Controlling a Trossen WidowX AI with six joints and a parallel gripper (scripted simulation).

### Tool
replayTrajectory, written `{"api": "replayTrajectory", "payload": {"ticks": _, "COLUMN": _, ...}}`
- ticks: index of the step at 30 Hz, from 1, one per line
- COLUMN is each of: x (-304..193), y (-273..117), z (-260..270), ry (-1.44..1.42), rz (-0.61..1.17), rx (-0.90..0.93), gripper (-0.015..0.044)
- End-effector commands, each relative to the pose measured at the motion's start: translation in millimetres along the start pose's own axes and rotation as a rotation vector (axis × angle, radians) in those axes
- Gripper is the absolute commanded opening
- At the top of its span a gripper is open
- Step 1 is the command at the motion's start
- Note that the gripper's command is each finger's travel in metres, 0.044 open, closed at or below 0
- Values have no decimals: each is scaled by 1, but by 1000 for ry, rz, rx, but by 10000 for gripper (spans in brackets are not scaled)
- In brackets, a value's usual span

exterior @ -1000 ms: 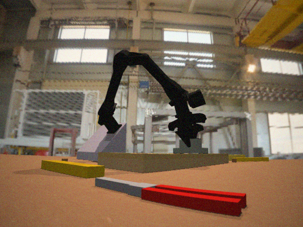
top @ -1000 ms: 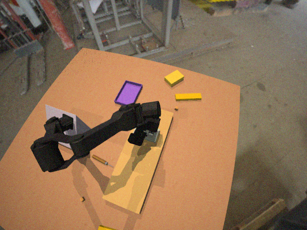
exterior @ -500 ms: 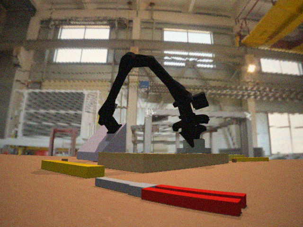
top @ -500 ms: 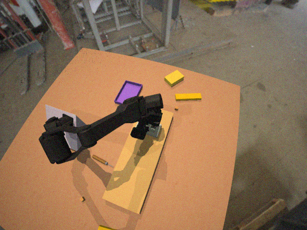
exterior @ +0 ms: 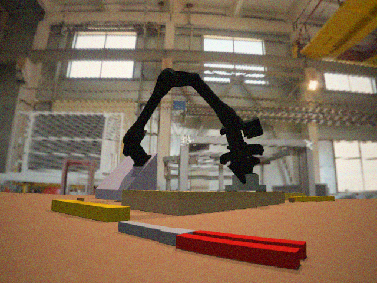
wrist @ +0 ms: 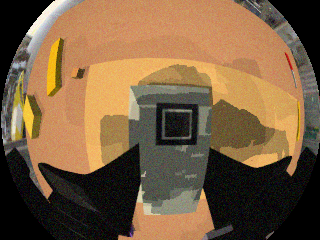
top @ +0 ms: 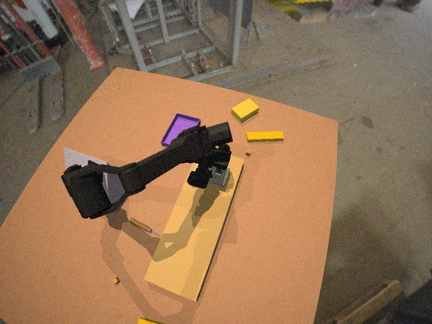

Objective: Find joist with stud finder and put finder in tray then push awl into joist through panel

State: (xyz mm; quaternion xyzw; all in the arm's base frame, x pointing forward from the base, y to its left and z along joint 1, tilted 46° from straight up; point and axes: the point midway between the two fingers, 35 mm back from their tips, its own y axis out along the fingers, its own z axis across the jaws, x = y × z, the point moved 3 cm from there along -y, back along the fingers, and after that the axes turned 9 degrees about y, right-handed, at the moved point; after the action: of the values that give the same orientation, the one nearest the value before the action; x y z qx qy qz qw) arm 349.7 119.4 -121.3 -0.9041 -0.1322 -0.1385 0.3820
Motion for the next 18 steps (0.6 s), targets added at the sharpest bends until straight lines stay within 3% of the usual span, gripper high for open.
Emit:
{"api": "replayTrajectory", "payload": {"ticks": 1, "x": -3, "y": 0, "z": 10, "ry": -2, "rz": 3, "rx": 3, "gripper": 0}}
{"api": "replayTrajectory", "payload": {"ticks": 18, "x": -7, "y": 0, "z": 38, "ry": -1, "rz": 3, "rx": 5, "gripper": 0}}
